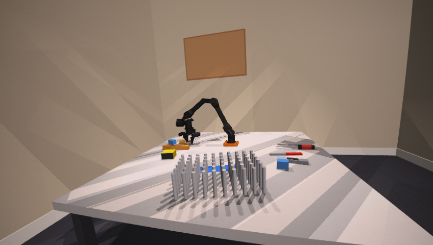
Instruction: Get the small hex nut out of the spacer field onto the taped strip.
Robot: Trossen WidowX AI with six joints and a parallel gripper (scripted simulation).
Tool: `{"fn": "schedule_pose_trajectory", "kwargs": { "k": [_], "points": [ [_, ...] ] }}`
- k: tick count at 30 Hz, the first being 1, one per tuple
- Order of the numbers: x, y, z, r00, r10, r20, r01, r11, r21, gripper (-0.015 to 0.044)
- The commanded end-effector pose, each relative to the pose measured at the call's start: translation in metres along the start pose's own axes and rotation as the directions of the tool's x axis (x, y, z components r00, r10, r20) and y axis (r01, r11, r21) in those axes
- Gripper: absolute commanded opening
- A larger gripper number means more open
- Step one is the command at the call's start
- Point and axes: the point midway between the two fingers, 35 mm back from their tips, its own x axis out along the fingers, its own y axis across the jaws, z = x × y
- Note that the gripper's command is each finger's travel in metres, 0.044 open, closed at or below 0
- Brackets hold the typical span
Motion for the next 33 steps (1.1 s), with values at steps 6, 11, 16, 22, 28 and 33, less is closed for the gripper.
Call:
{"fn": "schedule_pose_trajectory", "kwargs": {
  "k": [6,11,16,22,28,33],
  "points": [
    [0.004,0.0,0.0,1.0,-0.001,-0.001,0.001,1.0,0.0,0.0],
    [0.004,0.0,0.0,1.0,-0.001,-0.001,0.001,1.0,0.0,0.0],
    [0.0,0.0,0.0,1.0,0.0,0.0,0.0,1.0,0.0,0.0105],
    [0.0,0.0,0.0,1.0,0.0,0.0,0.0,1.0,0.0,0.0263],
    [0.0,0.0,0.0,1.0,0.0,0.0,0.0,1.0,0.0,0.042],
    [-0.058,0.001,0.0,1.0,0.0,0.0,0.0,1.0,0.0,0.044]
  ]
}}
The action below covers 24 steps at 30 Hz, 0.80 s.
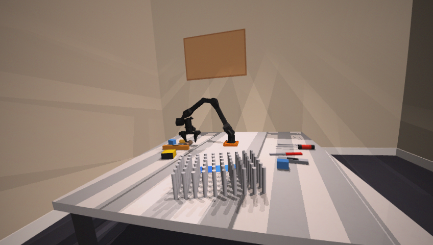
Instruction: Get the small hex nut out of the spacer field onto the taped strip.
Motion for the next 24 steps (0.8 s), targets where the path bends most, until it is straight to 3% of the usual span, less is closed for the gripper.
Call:
{"fn": "schedule_pose_trajectory", "kwargs": {
  "k": [1,24],
  "points": [
    [-0.0491,0.0028,-0.0004,0.999,0.038,-0.007,-0.038,0.999,0.004,0.044],
    [-0.052,0.0023,-0.0004,0.999,0.038,-0.007,-0.038,0.999,0.004,0.044]
  ]
}}
